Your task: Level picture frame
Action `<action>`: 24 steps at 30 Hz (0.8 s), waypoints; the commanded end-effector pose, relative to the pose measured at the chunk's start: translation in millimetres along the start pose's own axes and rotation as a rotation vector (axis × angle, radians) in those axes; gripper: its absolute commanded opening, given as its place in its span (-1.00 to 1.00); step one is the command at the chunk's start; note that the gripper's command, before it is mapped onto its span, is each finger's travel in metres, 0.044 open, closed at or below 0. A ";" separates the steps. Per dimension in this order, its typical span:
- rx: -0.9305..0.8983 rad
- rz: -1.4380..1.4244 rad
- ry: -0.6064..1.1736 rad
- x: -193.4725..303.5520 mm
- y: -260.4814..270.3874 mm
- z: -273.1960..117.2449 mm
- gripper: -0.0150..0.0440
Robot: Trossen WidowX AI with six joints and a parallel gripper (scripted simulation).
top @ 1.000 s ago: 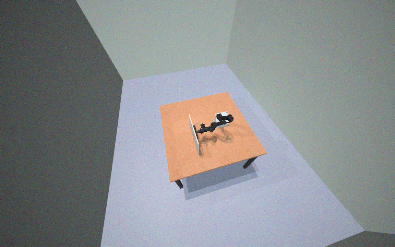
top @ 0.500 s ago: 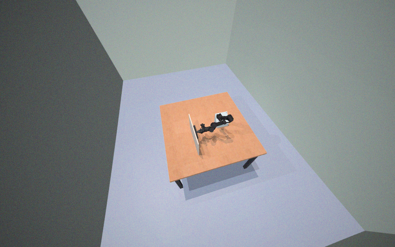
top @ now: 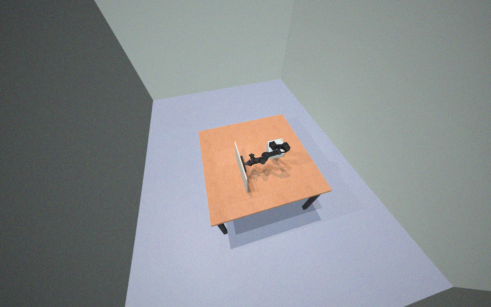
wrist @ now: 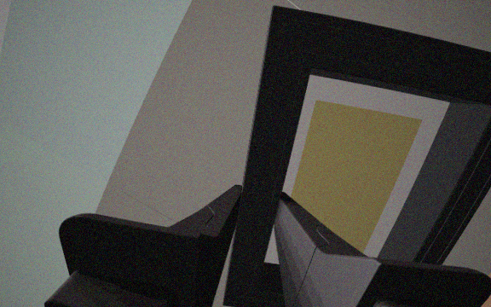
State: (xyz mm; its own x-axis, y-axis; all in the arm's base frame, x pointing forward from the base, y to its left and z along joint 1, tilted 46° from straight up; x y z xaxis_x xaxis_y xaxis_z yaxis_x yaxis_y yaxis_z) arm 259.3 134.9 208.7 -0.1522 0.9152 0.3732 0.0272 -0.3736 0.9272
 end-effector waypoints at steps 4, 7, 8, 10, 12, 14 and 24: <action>-0.007 0.004 -0.007 -2.0 1.3 0.2 -0.49; -0.007 0.004 -0.007 -2.6 1.5 0.2 -0.49; -0.007 0.004 -0.007 -2.9 1.5 0.2 -0.49; -0.007 0.004 -0.007 -3.8 1.7 0.2 -0.49; -0.007 0.004 -0.007 -4.8 2.3 0.2 -0.49; -0.007 0.004 -0.007 -5.8 2.7 0.2 -0.49; -0.007 0.004 -0.007 -6.9 2.0 0.2 -0.49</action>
State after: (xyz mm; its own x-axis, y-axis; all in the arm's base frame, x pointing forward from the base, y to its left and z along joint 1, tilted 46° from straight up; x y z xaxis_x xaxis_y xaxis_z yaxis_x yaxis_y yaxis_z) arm 260.5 129.8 206.7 -0.1506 0.9163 0.3712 0.0311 -0.3709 0.9282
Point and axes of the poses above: the point midway between the two fingers, 35 mm back from their tips, its own z axis out along the fingers, its own y axis across the jaws, x = y × z, the point moved 9 cm from there along -z, back along the fingers
